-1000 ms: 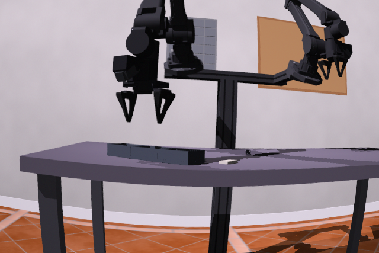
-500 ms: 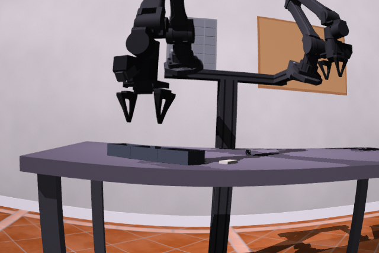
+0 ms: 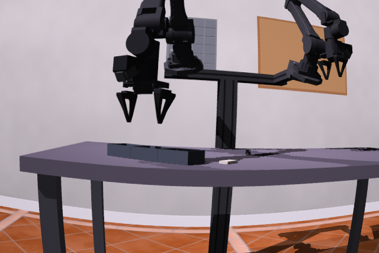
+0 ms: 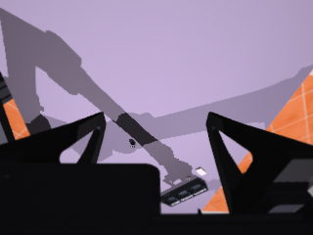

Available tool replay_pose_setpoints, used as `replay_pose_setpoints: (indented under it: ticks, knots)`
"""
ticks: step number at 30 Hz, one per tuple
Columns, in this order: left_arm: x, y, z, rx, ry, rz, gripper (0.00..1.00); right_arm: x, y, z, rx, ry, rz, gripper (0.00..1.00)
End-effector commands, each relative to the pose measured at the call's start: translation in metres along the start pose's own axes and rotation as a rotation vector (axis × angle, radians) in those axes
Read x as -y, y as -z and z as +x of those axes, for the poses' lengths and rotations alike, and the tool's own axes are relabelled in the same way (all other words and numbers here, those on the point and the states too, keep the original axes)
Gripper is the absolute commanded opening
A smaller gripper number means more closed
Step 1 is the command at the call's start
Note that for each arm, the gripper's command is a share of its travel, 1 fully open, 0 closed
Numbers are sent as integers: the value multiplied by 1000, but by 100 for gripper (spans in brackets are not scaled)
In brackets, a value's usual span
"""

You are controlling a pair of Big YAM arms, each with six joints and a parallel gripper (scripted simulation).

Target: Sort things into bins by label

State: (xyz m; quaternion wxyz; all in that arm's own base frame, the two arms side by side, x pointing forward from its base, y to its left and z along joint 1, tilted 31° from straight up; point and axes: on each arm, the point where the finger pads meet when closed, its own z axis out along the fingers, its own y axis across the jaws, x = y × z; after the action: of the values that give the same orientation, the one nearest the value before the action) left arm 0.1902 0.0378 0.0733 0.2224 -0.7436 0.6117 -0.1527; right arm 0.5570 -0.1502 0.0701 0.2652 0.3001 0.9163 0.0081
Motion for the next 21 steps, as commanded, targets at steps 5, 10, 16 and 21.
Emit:
replay_pose_setpoints:
  ticks: [5, 10, 16, 21]
  knots:
    - [-4, 0, -1, 2, 18, -11, 100, -4, 5, -8, 19, -1, -7, 100]
    - [-4, 0, -1, 2, 18, -11, 100, -4, 5, -8, 19, -1, -7, 100]
    - [-4, 0, -1, 2, 18, -11, 100, -7, 28, 0, 11, -3, -8, 100]
    - [-4, 0, -1, 2, 18, -11, 100, -5, 70, 0, 11, -6, -6, 100]
